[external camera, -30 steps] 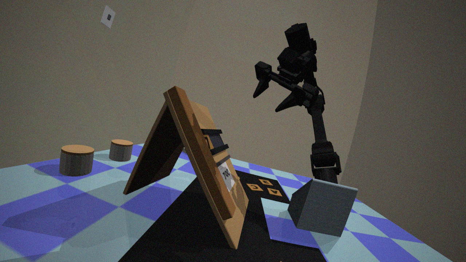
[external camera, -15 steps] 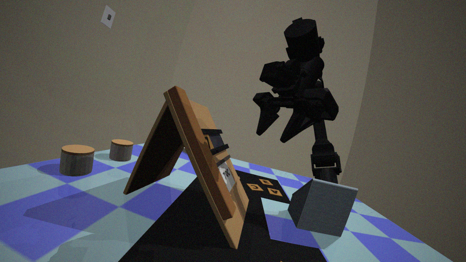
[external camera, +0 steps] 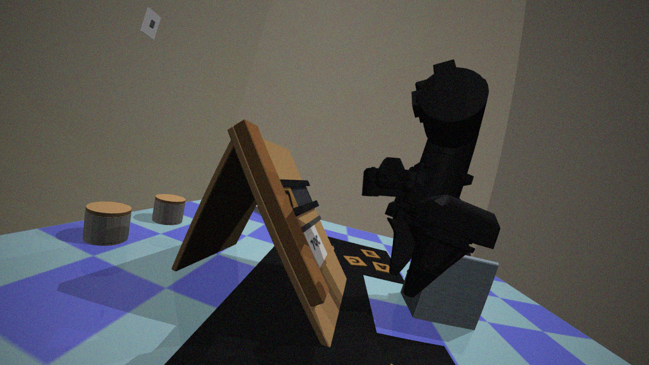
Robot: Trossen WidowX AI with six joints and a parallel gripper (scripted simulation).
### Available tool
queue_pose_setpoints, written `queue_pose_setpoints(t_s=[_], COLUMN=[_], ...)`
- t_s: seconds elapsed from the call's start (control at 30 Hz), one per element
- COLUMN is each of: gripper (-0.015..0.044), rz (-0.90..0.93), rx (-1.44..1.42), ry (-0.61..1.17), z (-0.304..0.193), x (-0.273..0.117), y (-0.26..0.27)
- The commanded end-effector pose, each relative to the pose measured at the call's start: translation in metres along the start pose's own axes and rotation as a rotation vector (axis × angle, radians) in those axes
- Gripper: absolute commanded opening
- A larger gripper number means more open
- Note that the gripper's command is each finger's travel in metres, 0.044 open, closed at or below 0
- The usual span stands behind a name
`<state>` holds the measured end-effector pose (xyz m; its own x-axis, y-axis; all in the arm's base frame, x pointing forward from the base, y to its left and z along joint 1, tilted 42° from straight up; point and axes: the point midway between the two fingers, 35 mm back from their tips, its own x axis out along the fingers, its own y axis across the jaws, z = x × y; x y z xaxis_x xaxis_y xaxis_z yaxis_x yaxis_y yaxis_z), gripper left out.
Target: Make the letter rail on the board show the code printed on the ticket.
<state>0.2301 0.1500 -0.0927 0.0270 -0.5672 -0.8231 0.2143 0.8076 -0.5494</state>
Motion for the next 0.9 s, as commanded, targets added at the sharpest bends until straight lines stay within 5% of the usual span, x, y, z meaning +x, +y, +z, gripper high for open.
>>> queue_pose_setpoints(t_s=[0.0,0.87], gripper=[0.034,0.034], rz=[-0.102,-0.156], rx=[0.333,0.481], ry=[0.081,0.093], z=[-0.044,-0.061], x=[0.056,0.111], y=[0.005,0.001])
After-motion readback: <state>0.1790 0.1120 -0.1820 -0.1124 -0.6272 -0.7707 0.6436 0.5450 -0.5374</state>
